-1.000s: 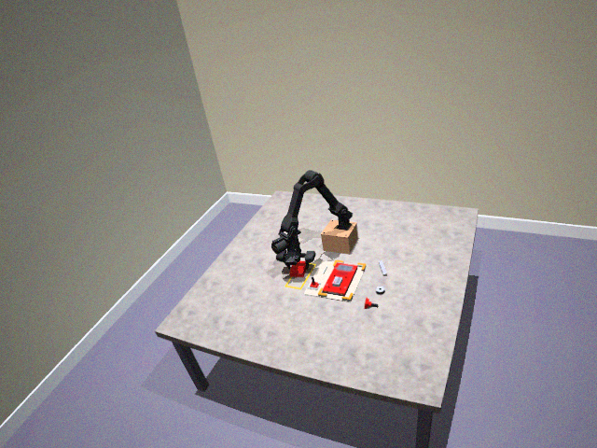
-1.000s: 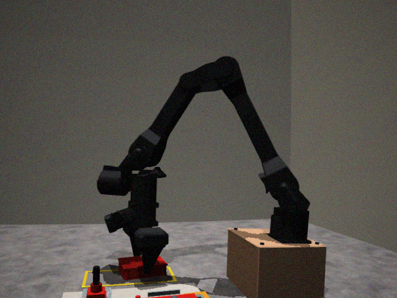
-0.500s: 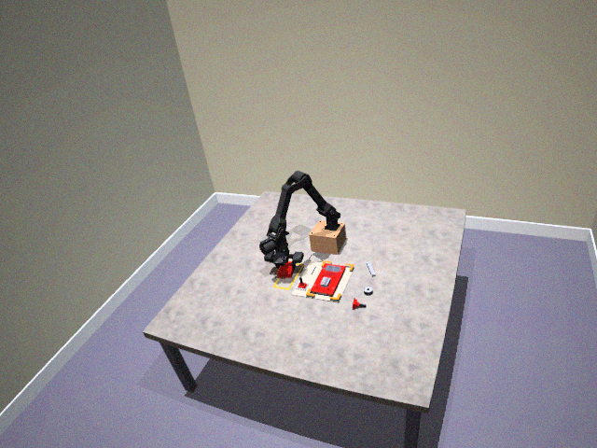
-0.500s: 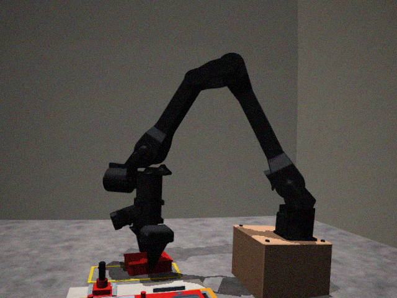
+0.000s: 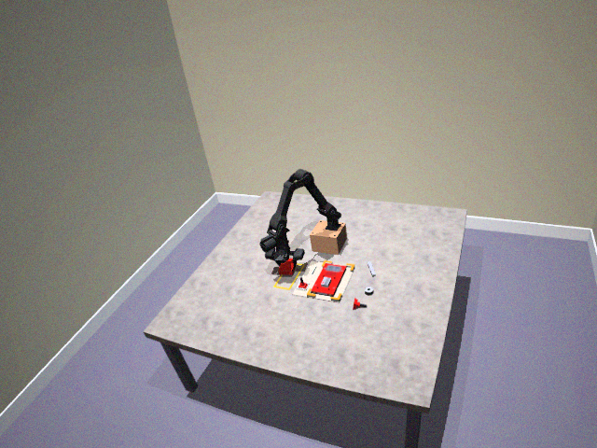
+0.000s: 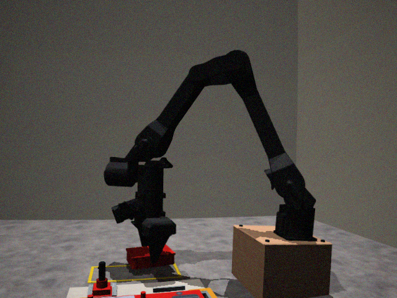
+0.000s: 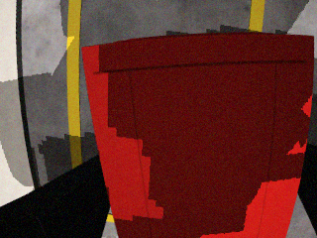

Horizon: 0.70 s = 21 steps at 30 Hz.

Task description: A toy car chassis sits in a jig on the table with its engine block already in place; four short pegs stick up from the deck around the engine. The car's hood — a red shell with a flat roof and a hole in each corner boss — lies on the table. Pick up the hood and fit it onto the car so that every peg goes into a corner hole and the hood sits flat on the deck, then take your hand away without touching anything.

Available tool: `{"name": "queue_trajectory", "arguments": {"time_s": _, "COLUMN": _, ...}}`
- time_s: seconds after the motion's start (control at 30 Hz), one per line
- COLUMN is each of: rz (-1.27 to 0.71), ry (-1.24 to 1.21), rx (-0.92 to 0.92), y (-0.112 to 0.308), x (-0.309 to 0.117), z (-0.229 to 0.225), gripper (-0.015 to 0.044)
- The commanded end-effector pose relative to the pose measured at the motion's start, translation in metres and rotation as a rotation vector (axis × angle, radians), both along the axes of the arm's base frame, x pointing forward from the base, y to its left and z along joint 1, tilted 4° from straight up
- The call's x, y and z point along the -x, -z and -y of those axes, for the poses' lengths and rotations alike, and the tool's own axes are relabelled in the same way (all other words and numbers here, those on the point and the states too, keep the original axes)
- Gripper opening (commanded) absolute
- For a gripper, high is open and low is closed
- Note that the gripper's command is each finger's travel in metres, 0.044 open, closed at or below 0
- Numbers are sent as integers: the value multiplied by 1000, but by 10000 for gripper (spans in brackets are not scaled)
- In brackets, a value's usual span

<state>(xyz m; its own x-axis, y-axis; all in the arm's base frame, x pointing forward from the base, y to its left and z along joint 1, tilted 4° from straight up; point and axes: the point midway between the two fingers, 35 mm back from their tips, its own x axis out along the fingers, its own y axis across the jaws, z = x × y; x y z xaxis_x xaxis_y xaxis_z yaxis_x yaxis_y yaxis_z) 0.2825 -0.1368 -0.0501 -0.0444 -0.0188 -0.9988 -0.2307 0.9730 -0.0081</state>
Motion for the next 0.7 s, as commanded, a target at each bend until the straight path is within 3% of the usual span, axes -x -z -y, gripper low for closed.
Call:
{"name": "queue_trajectory", "arguments": {"time_s": 0.0, "rz": 14, "ry": 2, "rx": 7, "y": -18, "x": -5, "z": 1, "gripper": 0}}
{"name": "queue_trajectory", "arguments": {"time_s": 0.67, "rz": 15, "ry": 2, "rx": 7, "y": -83, "x": -8, "z": 0, "gripper": 0}}
